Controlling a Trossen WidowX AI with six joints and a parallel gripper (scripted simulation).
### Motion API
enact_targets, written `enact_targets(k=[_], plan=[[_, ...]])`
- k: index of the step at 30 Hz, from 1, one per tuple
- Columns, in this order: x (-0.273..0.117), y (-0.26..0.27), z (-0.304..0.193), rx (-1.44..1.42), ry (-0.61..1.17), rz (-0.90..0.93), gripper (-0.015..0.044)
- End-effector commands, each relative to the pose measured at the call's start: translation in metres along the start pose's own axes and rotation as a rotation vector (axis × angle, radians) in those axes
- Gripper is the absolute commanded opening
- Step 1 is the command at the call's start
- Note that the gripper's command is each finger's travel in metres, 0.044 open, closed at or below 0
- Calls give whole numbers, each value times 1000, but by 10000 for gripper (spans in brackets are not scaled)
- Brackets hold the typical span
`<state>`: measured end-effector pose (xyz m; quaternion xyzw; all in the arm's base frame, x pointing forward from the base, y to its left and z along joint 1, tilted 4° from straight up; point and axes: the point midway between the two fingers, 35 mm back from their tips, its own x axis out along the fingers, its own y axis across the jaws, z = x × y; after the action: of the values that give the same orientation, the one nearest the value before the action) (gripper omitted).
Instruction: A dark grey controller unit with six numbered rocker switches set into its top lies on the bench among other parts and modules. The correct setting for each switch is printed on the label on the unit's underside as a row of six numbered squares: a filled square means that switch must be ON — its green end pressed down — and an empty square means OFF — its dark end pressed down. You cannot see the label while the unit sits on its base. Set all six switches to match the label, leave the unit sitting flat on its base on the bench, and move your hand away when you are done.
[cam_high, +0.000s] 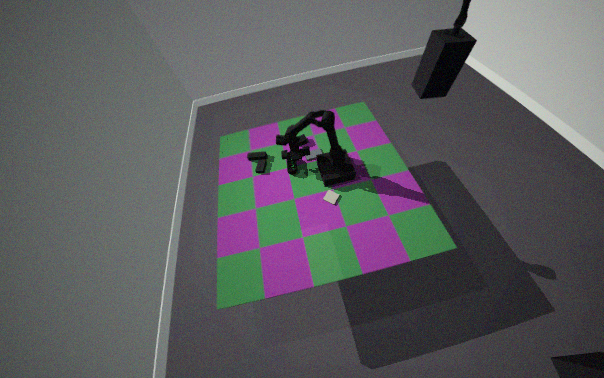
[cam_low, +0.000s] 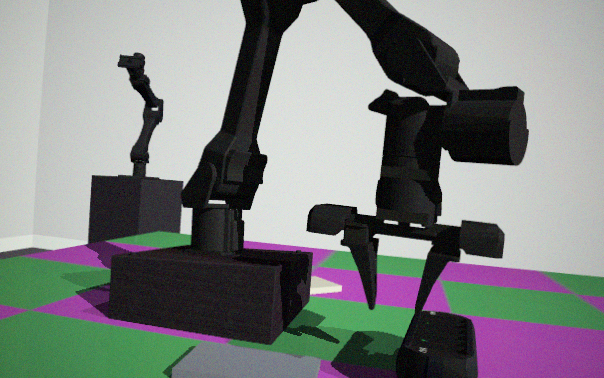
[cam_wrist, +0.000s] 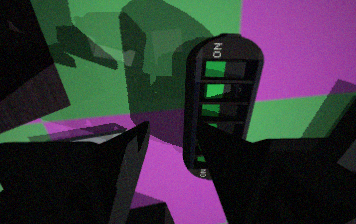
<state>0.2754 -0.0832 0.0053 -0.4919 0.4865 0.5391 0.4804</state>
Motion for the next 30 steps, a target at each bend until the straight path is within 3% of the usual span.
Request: enact_targets(k=[1,3,25,30], plan=[[0,0,0,-9,2,-24,46],[0,0,0,-9,2,-24,0],[0,1,-1,-4,6,-19,0],[-47,2,-1,-4,6,-19,131]])
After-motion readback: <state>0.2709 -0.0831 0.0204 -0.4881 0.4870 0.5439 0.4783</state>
